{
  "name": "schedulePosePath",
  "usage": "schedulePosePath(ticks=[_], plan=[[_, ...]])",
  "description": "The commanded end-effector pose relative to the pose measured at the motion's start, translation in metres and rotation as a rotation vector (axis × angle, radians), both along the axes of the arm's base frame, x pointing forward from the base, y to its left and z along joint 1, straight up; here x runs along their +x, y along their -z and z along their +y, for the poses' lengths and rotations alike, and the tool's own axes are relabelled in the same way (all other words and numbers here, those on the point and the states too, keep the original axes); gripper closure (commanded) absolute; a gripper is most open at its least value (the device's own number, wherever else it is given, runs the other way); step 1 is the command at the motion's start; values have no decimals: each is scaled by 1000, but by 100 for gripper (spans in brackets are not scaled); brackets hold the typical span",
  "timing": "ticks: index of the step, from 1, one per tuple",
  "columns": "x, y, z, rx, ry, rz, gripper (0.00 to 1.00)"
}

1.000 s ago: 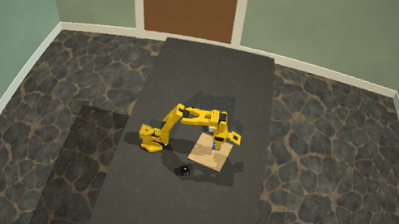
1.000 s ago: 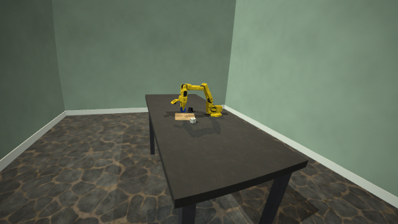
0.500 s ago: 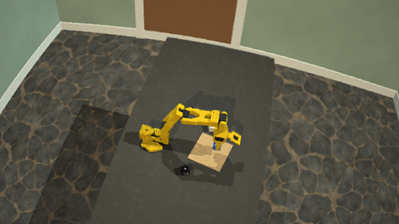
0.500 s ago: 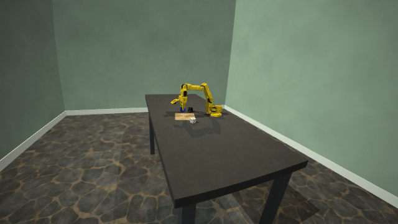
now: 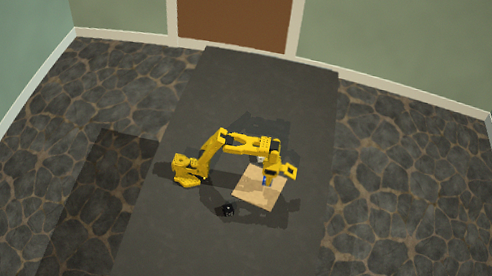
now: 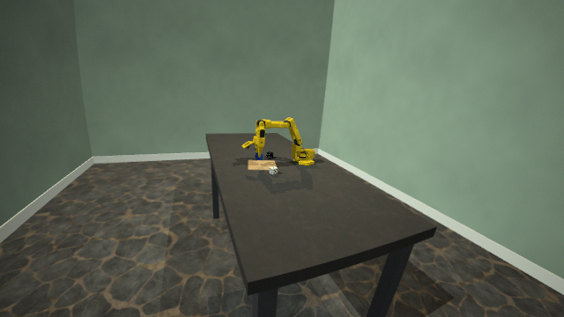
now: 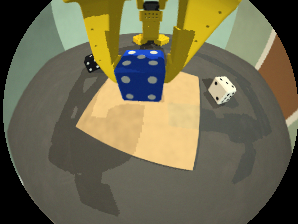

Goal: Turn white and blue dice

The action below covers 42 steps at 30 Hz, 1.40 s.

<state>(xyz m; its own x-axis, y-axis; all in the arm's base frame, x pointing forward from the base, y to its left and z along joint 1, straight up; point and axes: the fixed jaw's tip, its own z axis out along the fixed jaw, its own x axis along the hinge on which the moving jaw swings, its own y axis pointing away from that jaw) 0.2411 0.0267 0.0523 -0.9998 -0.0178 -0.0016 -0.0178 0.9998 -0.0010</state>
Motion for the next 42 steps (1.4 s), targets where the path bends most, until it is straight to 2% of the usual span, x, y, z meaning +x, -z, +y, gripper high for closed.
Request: schedulePosePath(ticks=[1, 42], plan=[[5, -5, -2, 4, 6, -45, 100], [5, 8, -1, 4, 6, -45, 100]])
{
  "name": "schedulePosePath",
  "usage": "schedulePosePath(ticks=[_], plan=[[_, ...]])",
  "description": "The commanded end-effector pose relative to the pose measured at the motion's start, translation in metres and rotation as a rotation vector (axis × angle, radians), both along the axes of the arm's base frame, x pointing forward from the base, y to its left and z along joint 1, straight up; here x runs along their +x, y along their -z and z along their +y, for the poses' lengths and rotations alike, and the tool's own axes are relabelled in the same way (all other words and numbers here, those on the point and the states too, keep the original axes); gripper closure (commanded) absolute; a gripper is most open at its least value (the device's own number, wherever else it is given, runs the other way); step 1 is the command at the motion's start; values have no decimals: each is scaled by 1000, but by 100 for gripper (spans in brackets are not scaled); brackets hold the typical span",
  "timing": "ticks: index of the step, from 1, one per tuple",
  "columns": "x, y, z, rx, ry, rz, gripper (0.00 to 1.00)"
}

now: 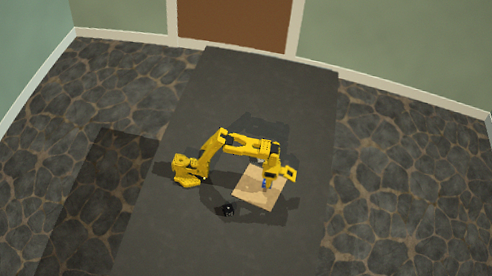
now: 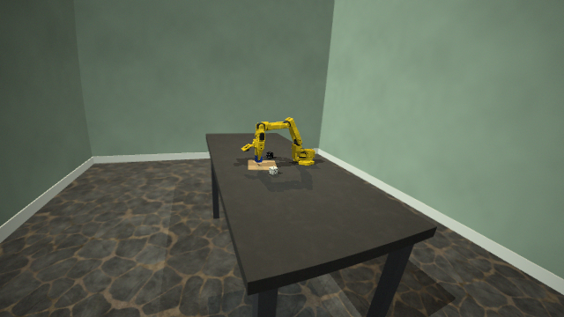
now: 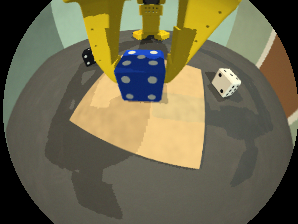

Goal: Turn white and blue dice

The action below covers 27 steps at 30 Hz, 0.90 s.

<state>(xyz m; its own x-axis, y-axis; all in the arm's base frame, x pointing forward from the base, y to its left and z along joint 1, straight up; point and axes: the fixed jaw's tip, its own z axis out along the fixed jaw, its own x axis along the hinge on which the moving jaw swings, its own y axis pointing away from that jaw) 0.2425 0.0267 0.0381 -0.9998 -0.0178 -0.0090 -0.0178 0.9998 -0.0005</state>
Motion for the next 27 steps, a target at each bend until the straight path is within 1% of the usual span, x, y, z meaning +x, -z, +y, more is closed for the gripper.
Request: schedulePosePath(ticks=[1, 12, 21, 27], plan=[[4, -6, -2, 4, 6, -38, 100], [4, 0, -2, 4, 6, -38, 100], [4, 1, -2, 4, 6, -38, 100], [5, 5, -2, 4, 6, -38, 100]])
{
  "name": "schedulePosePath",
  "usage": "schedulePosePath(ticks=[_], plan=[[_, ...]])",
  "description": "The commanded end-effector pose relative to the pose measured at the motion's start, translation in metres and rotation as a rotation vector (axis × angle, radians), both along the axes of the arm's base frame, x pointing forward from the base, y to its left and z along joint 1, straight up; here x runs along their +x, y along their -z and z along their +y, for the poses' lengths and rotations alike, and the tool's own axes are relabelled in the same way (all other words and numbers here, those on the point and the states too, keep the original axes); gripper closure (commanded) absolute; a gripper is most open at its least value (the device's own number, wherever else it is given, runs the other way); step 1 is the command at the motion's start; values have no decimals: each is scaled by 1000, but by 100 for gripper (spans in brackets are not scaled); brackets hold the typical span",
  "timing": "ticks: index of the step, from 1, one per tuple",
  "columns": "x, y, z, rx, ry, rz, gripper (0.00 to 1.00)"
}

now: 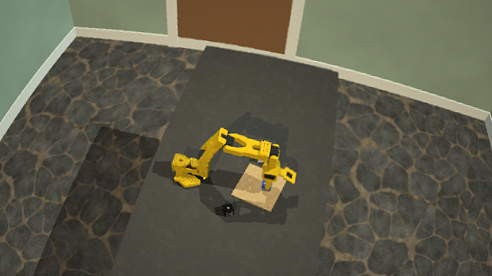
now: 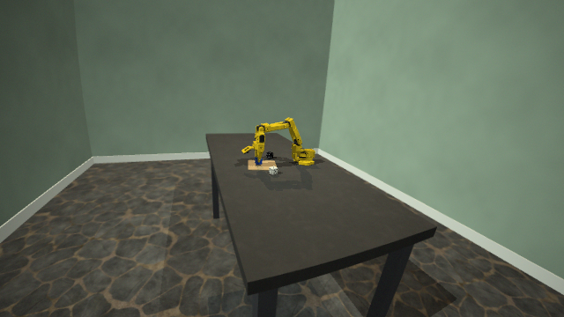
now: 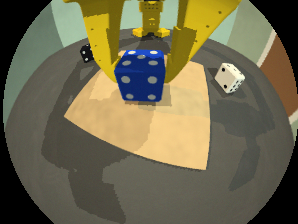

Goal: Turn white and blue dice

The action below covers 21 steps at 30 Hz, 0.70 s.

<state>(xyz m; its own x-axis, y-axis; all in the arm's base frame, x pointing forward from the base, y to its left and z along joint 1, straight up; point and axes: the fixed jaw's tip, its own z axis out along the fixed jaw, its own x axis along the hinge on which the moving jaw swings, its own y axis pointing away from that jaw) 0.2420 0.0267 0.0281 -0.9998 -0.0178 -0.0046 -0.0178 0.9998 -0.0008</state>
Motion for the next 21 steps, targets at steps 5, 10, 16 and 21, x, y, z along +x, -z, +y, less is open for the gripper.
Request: schedulePosePath(ticks=[5, 10, 16, 21], plan=[[5, -4, -1, 4, 6, -42, 100], [5, -4, -1, 4, 6, -42, 100], [5, -1, -1, 4, 6, -42, 100], [5, 0, -1, 4, 6, -42, 100]])
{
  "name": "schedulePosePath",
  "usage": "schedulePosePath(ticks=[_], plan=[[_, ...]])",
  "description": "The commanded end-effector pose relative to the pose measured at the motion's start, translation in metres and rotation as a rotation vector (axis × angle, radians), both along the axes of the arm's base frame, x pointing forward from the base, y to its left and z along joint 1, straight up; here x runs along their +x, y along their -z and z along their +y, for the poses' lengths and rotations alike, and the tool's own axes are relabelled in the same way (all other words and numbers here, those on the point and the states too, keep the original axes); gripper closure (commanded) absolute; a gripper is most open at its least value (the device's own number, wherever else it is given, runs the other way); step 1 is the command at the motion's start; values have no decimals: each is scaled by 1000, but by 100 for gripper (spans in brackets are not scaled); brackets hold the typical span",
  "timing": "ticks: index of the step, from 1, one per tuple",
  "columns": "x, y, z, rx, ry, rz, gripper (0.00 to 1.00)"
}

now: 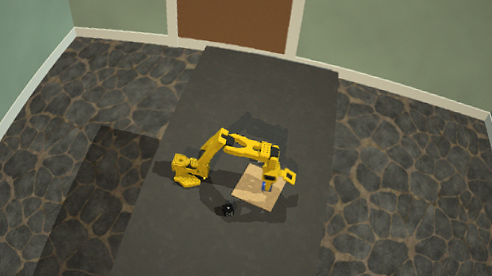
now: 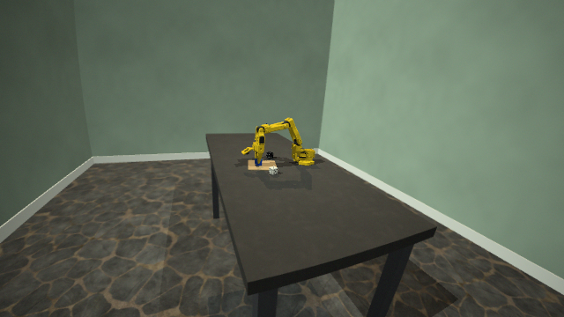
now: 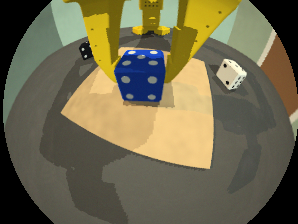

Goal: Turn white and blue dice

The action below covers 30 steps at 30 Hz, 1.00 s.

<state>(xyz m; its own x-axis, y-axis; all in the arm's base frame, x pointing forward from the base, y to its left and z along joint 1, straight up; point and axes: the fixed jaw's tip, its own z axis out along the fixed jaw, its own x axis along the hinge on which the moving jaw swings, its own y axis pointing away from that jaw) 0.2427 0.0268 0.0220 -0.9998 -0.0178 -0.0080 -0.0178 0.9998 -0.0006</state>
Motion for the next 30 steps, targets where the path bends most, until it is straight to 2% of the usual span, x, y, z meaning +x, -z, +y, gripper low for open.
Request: schedulePosePath(ticks=[1, 22, 30], plan=[[5, -6, -2, 4, 6, -39, 100], [5, -5, -2, 4, 6, -39, 100], [5, -5, -2, 4, 6, -39, 86]])
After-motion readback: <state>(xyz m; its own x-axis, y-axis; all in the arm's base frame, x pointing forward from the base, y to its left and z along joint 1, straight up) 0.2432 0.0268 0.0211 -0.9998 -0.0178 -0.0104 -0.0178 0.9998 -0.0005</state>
